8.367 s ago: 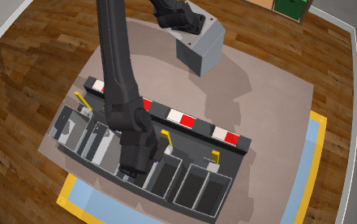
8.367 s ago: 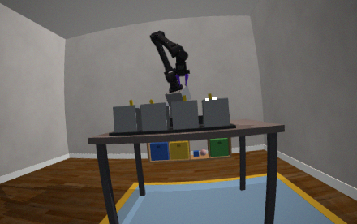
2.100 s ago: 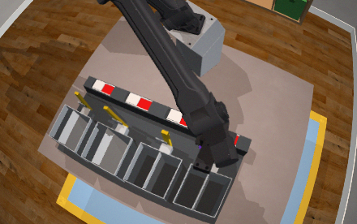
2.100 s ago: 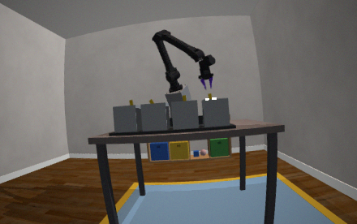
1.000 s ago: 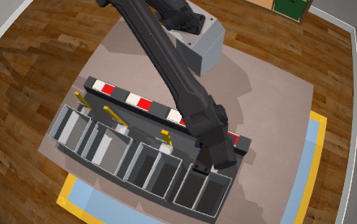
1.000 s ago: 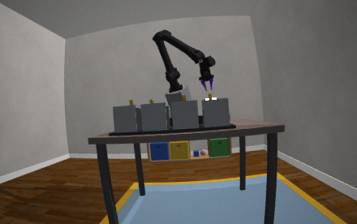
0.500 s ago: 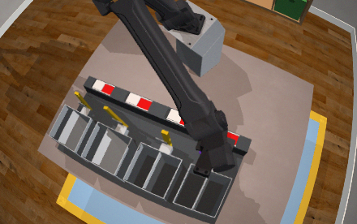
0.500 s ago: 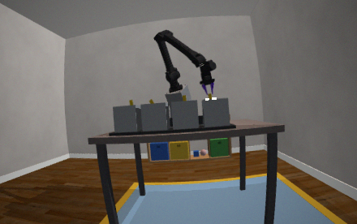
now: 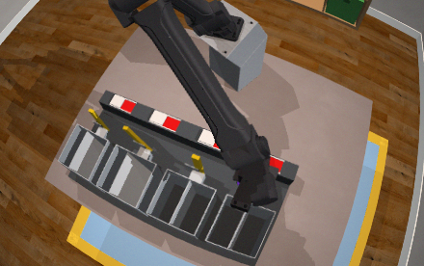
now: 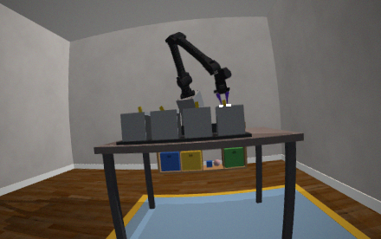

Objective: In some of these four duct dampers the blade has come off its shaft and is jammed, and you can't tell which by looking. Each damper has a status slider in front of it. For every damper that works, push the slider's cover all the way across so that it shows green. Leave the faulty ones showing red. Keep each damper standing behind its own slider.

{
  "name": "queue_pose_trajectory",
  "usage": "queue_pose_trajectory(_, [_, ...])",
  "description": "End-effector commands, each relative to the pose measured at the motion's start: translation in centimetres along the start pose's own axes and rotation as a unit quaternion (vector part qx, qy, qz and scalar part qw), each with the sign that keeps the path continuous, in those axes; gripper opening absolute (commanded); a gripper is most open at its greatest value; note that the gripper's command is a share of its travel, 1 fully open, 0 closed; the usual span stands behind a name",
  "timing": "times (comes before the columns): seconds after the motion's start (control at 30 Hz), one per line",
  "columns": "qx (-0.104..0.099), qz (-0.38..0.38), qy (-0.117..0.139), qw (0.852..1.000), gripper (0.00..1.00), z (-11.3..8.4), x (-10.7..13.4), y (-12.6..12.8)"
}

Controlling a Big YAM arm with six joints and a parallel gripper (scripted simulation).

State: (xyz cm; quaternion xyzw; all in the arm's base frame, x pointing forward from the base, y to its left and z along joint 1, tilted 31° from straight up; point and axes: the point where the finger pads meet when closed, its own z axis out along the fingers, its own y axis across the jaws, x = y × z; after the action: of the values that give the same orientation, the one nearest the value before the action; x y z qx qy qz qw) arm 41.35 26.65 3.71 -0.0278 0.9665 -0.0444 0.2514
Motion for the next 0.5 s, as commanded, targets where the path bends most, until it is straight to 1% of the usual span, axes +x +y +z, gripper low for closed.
queue_pose_trajectory(0.0, [0.003, -0.001, 0.003, 1.000, 0.36, 1.24, -0.20, -0.27])
queue_pose_trajectory(0.47, [0.004, -0.002, 0.005, 1.000, 0.36, 1.42, -0.02, -0.23])
